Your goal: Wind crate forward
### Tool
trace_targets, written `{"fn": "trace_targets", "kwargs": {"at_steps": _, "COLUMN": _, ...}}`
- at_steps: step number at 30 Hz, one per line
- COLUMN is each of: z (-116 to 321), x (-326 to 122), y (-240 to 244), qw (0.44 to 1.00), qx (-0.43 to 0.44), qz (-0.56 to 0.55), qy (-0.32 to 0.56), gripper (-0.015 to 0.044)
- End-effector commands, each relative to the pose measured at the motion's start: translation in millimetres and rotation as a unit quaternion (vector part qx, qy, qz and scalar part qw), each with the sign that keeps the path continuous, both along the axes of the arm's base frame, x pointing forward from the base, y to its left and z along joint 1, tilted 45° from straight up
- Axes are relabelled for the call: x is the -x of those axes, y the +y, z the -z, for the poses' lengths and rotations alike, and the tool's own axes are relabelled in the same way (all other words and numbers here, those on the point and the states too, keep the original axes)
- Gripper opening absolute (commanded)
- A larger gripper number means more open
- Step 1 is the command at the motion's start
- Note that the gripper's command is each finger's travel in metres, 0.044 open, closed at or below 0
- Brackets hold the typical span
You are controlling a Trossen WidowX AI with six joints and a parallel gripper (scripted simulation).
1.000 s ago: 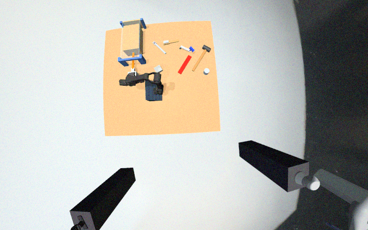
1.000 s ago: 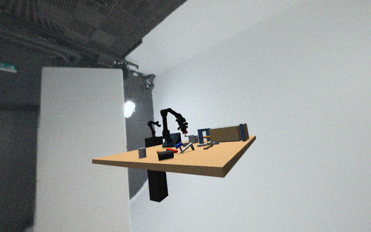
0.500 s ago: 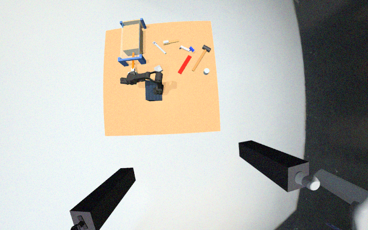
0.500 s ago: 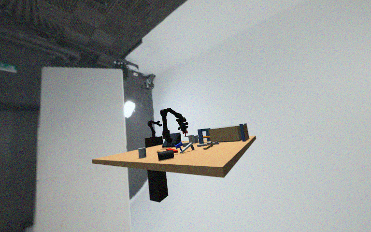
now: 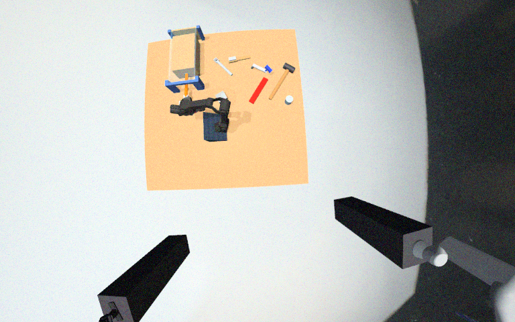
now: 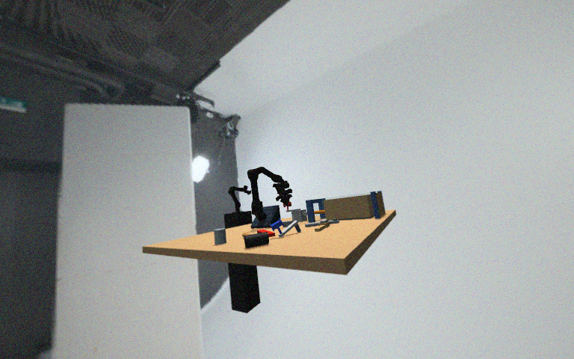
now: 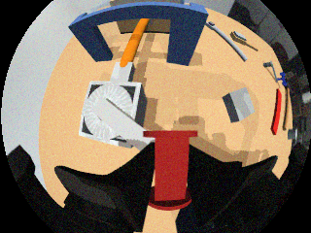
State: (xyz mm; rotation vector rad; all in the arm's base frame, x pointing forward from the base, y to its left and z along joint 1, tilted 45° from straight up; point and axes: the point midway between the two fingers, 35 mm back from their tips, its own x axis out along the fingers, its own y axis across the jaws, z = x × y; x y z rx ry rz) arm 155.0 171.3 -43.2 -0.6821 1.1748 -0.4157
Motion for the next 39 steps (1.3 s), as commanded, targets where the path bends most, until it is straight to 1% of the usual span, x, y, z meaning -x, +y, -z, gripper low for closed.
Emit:
{"fn": "trace_targets", "kwargs": {"at_steps": 1, "z": -1, "x": -10, "y": -6, "qw": 1.0, "qx": 0.006, "qz": -0.002, "qy": -0.009, "gripper": 0.0}}
{"fn": "trace_targets", "kwargs": {"at_steps": 39, "z": -4, "x": -69, "y": -15, "qw": 1.0, "qx": 0.007, "qz": -0.002, "qy": -0.011, "gripper": 0.0}}
